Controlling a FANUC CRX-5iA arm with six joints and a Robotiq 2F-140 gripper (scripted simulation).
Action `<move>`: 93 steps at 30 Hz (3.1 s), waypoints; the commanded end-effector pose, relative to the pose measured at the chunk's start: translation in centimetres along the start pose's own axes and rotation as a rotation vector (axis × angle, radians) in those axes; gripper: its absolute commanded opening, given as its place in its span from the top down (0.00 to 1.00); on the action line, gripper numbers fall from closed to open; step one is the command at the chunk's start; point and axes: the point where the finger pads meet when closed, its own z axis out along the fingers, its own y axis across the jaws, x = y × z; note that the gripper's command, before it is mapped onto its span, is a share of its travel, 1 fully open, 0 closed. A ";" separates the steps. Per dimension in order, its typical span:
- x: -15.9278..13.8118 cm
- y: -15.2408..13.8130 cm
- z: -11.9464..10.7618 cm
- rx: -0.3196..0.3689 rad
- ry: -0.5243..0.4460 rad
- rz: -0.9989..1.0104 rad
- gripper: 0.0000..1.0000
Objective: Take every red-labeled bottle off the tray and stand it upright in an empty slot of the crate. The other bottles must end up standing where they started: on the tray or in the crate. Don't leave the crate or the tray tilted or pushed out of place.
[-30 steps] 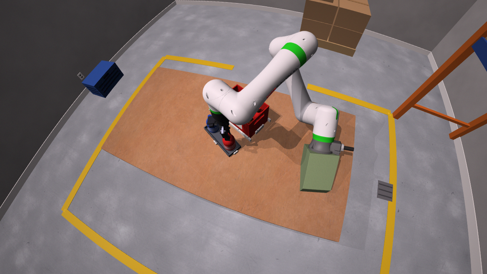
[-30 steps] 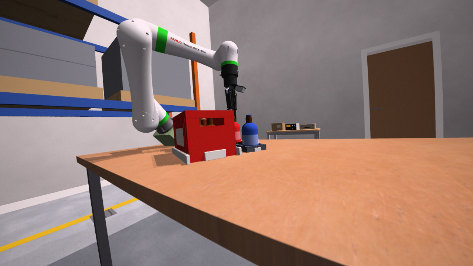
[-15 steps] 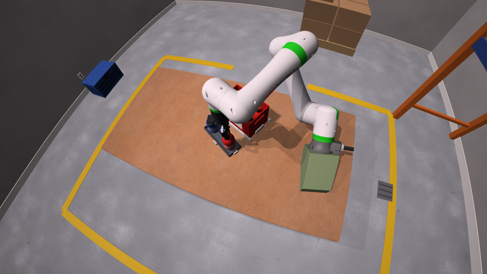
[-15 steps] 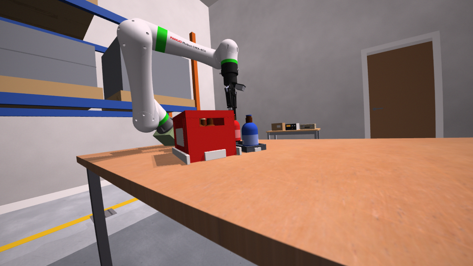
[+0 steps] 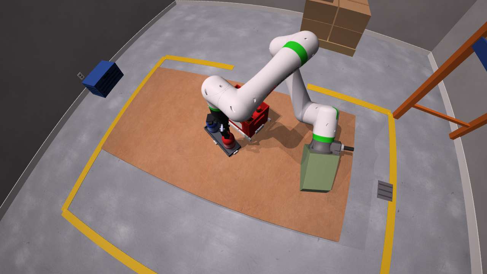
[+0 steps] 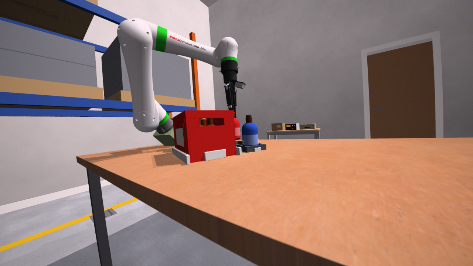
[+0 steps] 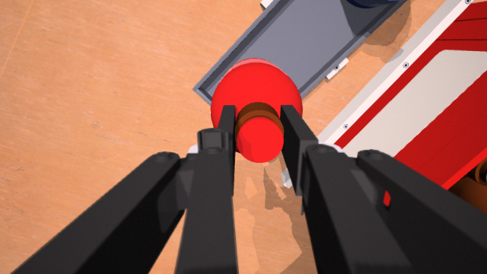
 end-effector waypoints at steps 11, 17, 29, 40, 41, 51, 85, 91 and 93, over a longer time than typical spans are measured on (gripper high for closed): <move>0.1 0.0 -1.4 0.000 0.002 0.000 0.90; 0.1 0.0 -1.9 0.000 0.002 0.000 0.90; 0.1 0.0 -3.1 0.000 0.002 0.000 0.90; 0.1 0.0 -4.5 0.000 0.002 0.000 0.90; 0.1 0.0 -4.6 0.000 0.002 0.000 0.90; 0.1 0.0 -5.6 0.000 0.002 0.000 0.90; 0.0 -0.1 -9.2 0.000 0.002 0.000 0.90; 0.0 -0.1 -9.9 0.000 0.002 0.000 0.90; 0.0 -0.1 -10.1 0.000 0.002 0.000 0.90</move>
